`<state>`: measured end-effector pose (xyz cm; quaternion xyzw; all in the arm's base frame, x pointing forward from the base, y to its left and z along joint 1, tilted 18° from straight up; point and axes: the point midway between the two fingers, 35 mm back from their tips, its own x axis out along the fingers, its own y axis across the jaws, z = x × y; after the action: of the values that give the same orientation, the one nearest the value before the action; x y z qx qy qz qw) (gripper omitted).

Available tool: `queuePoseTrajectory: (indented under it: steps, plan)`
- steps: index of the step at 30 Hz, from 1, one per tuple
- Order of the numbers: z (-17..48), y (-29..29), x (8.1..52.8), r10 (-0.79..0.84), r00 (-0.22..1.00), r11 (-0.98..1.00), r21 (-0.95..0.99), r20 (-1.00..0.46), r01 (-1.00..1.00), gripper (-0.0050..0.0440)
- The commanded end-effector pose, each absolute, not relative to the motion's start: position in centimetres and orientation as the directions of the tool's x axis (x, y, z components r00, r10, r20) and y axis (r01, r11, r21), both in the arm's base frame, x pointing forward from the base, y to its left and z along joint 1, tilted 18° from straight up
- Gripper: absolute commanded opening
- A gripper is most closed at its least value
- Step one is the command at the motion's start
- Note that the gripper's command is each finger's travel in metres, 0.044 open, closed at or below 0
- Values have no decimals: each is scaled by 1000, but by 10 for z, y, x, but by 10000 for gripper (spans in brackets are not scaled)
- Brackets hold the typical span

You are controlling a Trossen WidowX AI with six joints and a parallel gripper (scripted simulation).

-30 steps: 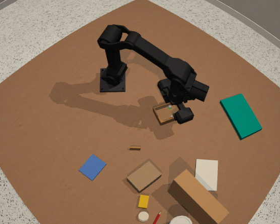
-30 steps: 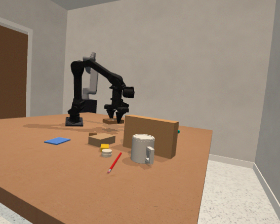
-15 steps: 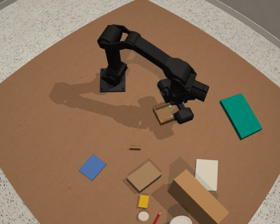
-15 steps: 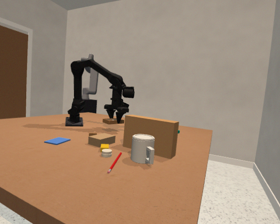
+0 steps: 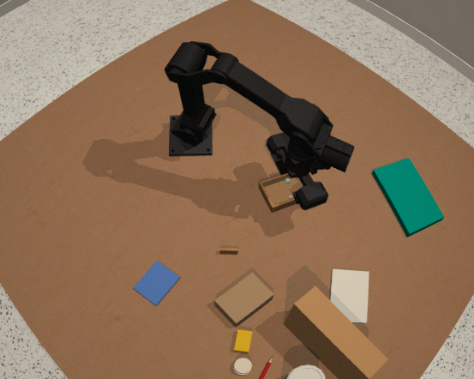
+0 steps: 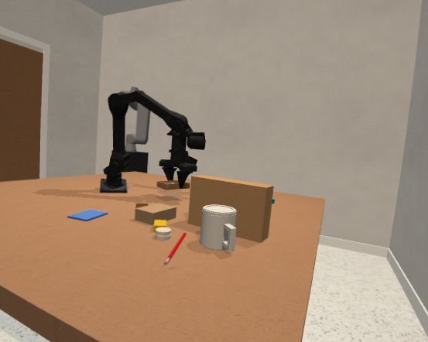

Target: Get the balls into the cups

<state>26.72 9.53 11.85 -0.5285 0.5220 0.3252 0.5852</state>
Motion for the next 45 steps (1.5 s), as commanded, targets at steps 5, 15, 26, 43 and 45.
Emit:
queuePoseTrajectory:
  steps: [5, 15, 26, 43, 45]
  plan:
    - [119, 95, 268, -175, 247, 235, -285, -953, -930, 0]
    - [119, 95, 268, -175, 247, 235, -285, -953, -930, 0]
    - [119, 95, 268, -175, 247, 235, -285, -953, -930, 0]
    - [119, 95, 268, -168, 241, 236, -276, -956, -932, 0]
    - [119, 95, 268, -168, 241, 236, -276, -956, -932, 0]
